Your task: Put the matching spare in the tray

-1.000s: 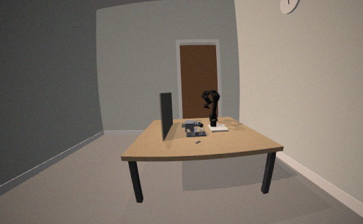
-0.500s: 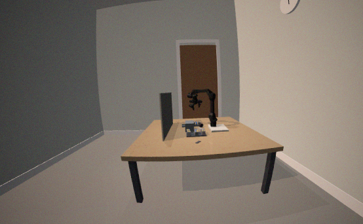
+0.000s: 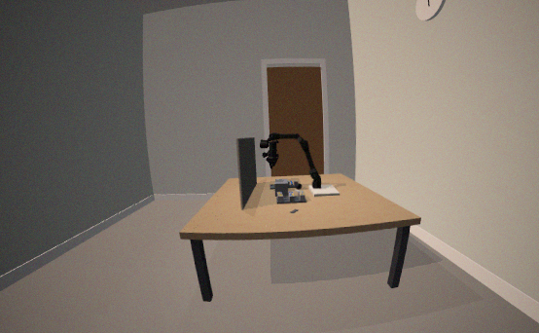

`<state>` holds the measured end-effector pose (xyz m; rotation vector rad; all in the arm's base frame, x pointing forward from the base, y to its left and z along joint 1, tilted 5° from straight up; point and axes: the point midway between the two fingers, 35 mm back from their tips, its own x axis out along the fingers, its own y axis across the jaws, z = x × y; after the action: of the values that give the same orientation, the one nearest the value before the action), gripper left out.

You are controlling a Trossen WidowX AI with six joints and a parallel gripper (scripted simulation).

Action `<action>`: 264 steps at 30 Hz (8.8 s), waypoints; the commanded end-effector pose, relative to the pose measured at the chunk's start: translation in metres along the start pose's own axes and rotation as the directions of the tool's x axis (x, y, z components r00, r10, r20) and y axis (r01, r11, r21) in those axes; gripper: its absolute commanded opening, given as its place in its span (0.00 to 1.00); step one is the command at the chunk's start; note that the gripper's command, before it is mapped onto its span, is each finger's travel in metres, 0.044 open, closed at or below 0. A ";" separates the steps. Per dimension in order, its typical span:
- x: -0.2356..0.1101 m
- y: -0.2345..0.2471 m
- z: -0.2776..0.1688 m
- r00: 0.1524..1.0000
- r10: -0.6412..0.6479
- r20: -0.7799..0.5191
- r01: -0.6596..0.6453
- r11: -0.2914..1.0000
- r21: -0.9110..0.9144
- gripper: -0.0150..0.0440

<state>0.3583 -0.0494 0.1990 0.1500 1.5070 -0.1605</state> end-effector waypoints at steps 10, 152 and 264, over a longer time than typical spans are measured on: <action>-0.003 0.063 0.004 0.995 0.091 -0.025 -0.094 0.979 -0.179 1.00; 0.161 -0.155 -0.176 0.995 0.061 -0.083 0.068 0.224 0.972 0.25; 0.055 -0.131 0.017 0.996 0.063 -0.070 0.055 0.222 0.974 0.25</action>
<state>0.3516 -0.1826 0.1486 1.2309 1.2637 -1.1602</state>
